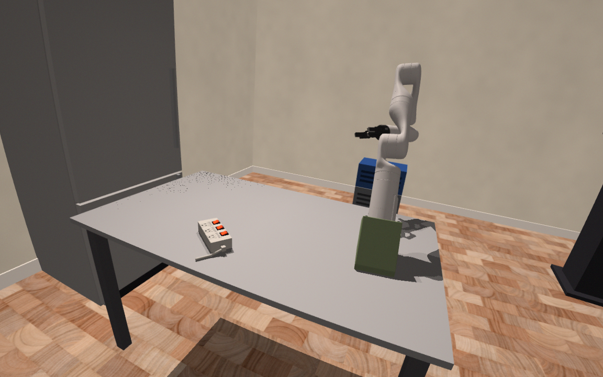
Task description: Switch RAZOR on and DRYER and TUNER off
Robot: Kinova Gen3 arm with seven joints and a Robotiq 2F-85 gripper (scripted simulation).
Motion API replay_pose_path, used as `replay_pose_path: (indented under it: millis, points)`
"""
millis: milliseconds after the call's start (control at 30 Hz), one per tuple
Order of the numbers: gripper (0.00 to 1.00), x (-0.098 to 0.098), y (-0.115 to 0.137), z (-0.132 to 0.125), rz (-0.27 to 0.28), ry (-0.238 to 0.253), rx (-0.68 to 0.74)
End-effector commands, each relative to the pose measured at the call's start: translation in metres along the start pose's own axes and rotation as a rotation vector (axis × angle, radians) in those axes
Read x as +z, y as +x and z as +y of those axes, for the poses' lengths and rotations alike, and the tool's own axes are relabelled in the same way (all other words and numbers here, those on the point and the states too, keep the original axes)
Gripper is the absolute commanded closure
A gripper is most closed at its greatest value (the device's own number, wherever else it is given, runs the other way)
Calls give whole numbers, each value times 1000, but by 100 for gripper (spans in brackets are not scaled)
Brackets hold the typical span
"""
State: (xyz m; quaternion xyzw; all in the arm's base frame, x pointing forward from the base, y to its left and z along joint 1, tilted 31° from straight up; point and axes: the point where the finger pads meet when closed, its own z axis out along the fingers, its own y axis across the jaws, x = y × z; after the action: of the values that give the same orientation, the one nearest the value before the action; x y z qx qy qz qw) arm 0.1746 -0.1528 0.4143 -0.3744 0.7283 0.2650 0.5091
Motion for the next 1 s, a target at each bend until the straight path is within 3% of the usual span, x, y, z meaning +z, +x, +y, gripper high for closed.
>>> replay_pose_path:
  millis: [0, 533, 567, 967]
  points:
    - [0, 0, 0, 0, 1, 0, -1]
    - [0, 0, 0, 0, 1, 0, -1]
    - [100, 0, 0, 0, 1, 0, -1]
    - [100, 0, 0, 0, 1, 0, -1]
